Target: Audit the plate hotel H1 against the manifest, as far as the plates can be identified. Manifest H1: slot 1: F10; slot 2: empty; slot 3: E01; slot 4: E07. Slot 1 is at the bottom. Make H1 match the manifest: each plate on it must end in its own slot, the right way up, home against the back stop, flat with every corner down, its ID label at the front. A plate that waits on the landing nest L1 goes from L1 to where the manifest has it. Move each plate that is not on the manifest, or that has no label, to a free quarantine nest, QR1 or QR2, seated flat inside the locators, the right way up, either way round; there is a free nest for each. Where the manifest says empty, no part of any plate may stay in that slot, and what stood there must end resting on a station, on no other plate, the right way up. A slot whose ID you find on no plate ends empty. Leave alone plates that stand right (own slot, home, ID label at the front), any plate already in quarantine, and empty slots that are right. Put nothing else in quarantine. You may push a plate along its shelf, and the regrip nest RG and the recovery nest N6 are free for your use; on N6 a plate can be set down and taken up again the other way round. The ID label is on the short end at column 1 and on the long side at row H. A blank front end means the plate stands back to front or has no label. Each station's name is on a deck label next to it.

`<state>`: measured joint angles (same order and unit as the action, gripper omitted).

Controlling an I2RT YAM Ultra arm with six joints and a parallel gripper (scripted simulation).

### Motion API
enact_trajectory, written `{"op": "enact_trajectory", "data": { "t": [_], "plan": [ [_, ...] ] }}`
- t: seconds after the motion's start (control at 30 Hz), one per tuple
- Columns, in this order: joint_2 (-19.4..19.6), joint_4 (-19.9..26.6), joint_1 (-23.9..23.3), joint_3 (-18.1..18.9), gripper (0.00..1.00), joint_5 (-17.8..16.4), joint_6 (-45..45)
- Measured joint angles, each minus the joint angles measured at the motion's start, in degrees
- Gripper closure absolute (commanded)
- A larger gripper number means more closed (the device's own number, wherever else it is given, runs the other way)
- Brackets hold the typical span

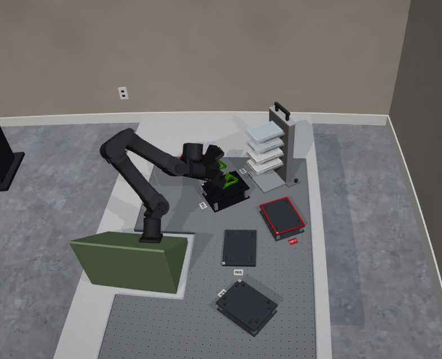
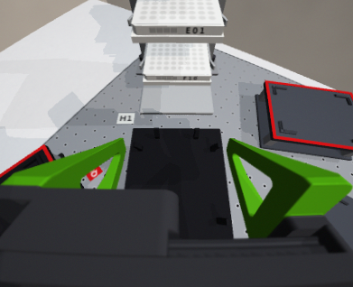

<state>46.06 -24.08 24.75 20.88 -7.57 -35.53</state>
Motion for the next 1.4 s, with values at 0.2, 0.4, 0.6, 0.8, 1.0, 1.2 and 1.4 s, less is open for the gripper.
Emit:
{"op": "enact_trajectory", "data": {
  "t": [0.2, 0.4, 0.6, 0.8, 1.0, 1.2, 1.4],
  "plan": [
    [-3.19, 1.33, 0.74, -1.68, 0.00, 0.52, -0.02],
    [-6.51, 3.34, 1.25, -2.99, 0.00, 1.05, -0.02],
    [-8.96, 5.46, 0.48, -2.97, 0.00, 0.79, -0.02],
    [-12.52, 8.85, -1.22, -2.97, 0.00, -0.59, -0.02],
    [-15.78, 12.52, -3.15, -2.49, 0.00, -2.34, -0.02],
    [-17.86, 15.50, -4.68, -2.03, 0.00, -3.96, -0.02],
    [-20.02, 19.52, -9.38, -0.26, 0.00, -7.67, 0.04]
  ]
}}
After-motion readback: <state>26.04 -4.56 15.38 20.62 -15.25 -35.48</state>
